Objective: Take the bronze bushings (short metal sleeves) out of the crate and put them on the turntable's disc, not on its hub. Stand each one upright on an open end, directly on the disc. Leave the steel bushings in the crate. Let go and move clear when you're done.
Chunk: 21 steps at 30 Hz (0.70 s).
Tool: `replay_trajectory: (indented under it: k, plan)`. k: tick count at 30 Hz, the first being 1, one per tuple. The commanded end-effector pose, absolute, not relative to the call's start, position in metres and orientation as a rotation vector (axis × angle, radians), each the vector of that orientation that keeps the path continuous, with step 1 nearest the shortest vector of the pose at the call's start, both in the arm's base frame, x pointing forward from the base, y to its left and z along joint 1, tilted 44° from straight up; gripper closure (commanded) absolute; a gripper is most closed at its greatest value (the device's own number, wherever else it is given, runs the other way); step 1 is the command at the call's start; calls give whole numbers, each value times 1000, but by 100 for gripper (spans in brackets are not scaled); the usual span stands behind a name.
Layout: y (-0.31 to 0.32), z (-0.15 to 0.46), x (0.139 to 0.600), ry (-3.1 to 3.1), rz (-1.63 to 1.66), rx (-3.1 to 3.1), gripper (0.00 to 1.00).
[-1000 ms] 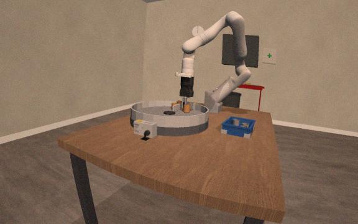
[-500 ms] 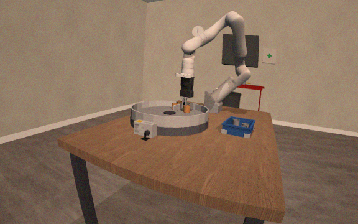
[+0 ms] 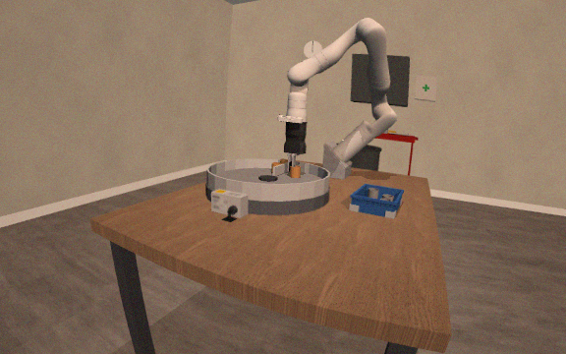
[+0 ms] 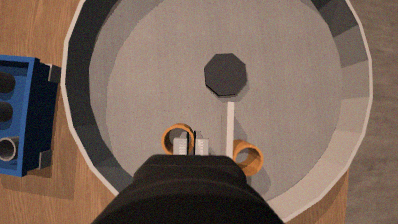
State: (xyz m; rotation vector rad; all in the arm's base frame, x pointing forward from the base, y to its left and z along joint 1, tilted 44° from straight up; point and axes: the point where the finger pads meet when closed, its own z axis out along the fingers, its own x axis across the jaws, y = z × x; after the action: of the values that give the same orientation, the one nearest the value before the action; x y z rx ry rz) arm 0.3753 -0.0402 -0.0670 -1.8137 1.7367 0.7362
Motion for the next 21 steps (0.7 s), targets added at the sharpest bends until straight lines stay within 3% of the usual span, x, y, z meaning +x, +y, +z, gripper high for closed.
replay_trajectory:
  k: [1, 17, 18, 21]
  plan:
    - [-40, -68, 375, 1733, 732, -1814, 100]
    - [-40, -68, 375, 1733, 732, -1814, 100]
    - [-40, -68, 375, 1733, 732, -1814, 62]
    - [-40, -68, 375, 1733, 732, -1814, 62]
